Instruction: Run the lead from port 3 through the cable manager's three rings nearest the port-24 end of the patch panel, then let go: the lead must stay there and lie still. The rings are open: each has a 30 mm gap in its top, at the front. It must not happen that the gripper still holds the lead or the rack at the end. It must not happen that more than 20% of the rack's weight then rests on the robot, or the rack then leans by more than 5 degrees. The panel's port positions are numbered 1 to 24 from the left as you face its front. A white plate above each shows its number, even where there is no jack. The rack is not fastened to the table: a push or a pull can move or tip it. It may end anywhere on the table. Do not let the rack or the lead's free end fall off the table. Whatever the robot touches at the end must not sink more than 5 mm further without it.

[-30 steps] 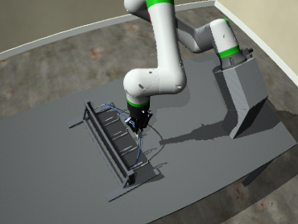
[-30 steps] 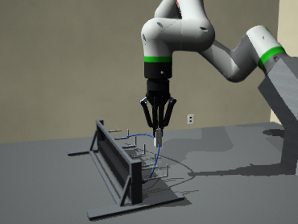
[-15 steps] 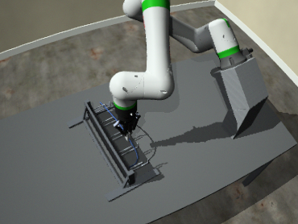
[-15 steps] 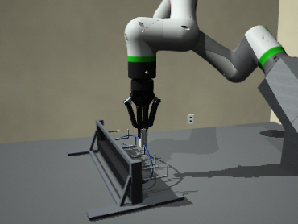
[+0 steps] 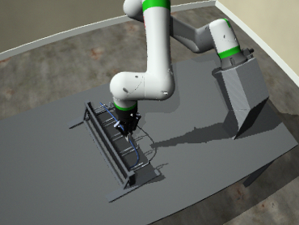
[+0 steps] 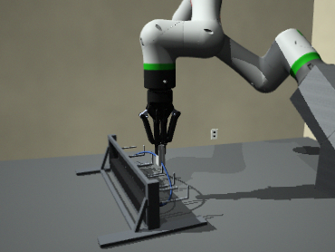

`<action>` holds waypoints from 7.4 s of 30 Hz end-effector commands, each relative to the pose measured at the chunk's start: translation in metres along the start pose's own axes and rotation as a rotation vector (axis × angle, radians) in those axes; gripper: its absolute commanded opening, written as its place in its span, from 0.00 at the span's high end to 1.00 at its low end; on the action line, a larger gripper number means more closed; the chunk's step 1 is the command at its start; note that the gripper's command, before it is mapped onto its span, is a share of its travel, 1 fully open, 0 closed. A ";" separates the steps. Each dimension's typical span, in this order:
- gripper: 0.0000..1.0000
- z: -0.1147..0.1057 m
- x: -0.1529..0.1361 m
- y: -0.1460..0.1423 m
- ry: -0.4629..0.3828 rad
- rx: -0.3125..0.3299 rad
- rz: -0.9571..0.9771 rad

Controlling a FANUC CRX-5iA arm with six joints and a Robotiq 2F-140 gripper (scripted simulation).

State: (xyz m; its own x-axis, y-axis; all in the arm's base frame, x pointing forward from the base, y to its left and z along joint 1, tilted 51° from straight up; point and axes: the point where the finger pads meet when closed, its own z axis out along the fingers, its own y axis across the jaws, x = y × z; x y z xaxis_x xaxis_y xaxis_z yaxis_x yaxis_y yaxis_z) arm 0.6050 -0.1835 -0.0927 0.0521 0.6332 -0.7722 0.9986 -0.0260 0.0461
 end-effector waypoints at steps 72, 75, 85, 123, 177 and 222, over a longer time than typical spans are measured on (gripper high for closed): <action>1.00 -0.001 -0.015 -0.013 0.000 -0.002 -0.036; 1.00 0.000 -0.015 -0.013 0.000 -0.002 -0.036; 1.00 0.001 -0.015 -0.013 0.000 -0.002 -0.035; 1.00 0.033 -0.015 -0.013 0.000 -0.002 -0.036; 1.00 0.057 -0.015 -0.012 0.000 -0.002 -0.036; 1.00 0.057 -0.013 0.027 0.000 -0.002 -0.036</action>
State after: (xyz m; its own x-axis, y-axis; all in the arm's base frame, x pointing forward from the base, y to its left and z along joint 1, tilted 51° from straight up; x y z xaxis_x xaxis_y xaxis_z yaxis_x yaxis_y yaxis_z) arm 0.6312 -0.2376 -0.1170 0.0169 0.6329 -0.7740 0.9998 -0.0037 0.0188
